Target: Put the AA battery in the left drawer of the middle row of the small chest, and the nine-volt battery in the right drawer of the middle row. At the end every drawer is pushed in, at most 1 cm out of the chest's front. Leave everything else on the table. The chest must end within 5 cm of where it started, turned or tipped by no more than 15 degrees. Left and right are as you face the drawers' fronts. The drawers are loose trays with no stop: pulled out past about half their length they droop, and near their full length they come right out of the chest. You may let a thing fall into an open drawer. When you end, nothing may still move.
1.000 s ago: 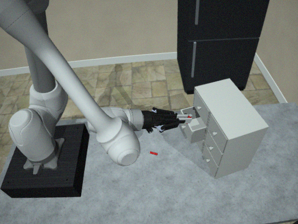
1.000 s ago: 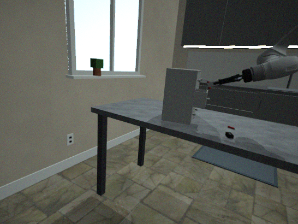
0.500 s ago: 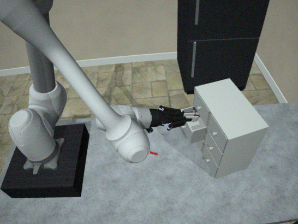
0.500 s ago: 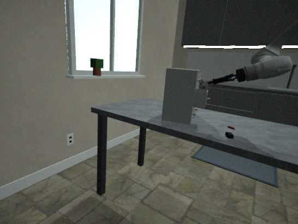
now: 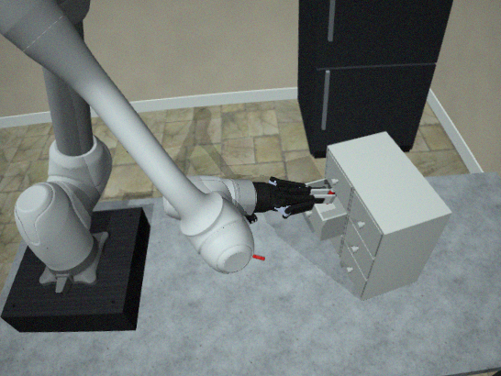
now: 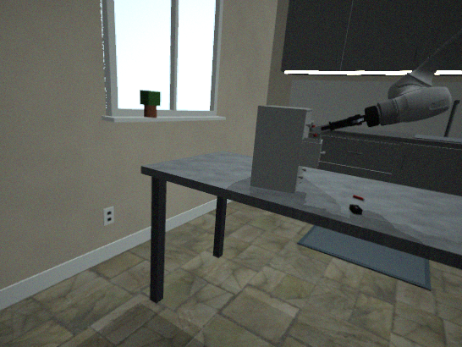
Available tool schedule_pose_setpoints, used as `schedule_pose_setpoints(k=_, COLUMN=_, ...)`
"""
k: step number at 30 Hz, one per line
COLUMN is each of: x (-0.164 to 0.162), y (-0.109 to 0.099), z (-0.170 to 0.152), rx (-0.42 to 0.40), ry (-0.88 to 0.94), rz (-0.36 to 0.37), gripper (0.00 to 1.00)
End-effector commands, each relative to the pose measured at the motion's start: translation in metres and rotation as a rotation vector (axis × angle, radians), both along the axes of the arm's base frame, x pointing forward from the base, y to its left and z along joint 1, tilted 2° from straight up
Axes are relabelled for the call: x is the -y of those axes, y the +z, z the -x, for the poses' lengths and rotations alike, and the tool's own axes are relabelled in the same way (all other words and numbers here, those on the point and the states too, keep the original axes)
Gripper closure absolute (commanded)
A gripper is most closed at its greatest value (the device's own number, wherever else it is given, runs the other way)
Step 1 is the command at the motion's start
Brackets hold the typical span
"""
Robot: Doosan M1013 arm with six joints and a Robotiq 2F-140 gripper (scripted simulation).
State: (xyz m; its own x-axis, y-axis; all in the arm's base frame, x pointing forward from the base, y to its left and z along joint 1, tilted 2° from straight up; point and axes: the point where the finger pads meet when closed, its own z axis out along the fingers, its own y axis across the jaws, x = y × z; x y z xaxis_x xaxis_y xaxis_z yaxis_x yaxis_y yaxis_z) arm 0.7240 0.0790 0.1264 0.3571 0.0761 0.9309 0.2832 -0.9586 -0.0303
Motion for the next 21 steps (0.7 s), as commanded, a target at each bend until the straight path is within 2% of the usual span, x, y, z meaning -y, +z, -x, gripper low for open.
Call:
schedule_pose_setpoints(k=1, x=0.0000, y=0.0001, z=0.0000, rx=0.000, ry=0.000, rz=0.000, gripper=0.94)
schedule_pose_setpoints(k=16, x=0.0000, y=0.0001, z=0.0000, rx=0.000, ry=0.000, rz=0.000, gripper=0.94)
schedule_pose_setpoints(k=21, x=0.0000, y=0.0001, z=0.0000, rx=0.000, ry=0.000, rz=0.000, gripper=0.87)
